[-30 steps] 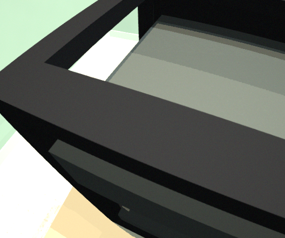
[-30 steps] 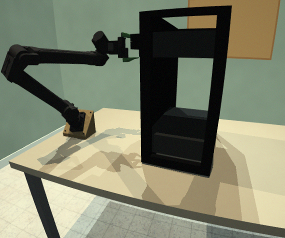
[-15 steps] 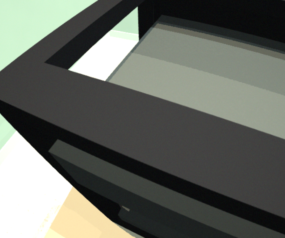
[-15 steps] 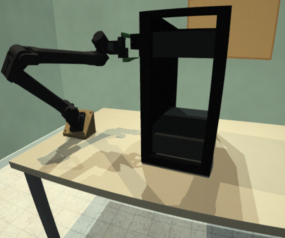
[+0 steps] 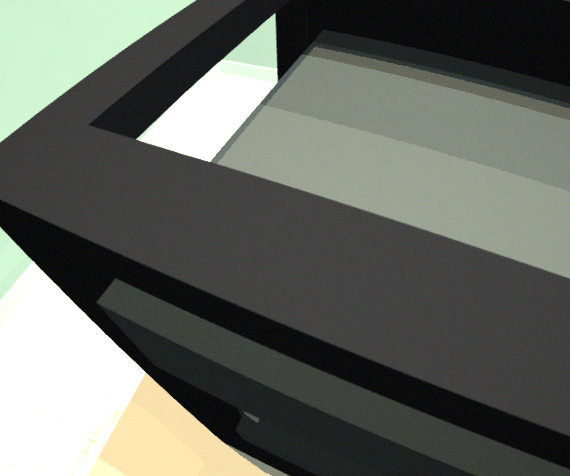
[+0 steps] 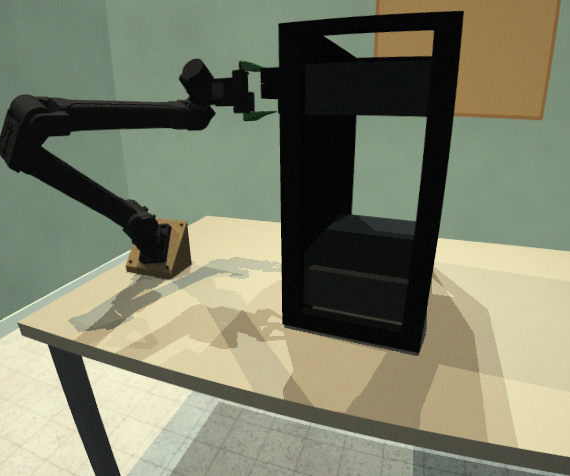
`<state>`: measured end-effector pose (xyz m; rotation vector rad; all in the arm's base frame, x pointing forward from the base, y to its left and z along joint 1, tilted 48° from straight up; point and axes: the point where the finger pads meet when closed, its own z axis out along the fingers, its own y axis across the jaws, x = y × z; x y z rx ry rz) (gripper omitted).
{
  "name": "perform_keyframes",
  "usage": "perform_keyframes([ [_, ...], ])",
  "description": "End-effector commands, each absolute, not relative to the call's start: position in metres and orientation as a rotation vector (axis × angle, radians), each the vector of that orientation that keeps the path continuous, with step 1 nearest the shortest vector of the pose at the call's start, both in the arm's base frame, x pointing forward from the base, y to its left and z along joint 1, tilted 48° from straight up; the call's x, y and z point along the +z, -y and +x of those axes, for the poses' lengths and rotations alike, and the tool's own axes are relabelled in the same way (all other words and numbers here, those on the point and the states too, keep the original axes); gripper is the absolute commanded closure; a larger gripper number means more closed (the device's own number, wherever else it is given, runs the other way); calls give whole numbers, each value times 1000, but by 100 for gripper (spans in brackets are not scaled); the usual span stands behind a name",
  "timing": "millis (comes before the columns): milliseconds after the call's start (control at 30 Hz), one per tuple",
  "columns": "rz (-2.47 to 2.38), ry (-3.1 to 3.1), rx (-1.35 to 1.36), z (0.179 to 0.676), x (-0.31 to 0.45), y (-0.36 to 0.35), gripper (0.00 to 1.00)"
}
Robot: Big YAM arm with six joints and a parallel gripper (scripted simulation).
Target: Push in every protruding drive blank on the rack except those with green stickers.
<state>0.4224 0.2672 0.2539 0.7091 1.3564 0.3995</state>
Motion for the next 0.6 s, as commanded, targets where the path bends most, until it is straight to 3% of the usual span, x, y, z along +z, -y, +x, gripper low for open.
perform_keyframes([
  [0, 732, -1343, 398, 424, 280, -247, 0],
  [567, 722, -1359, 390, 416, 335, -208, 0],
])
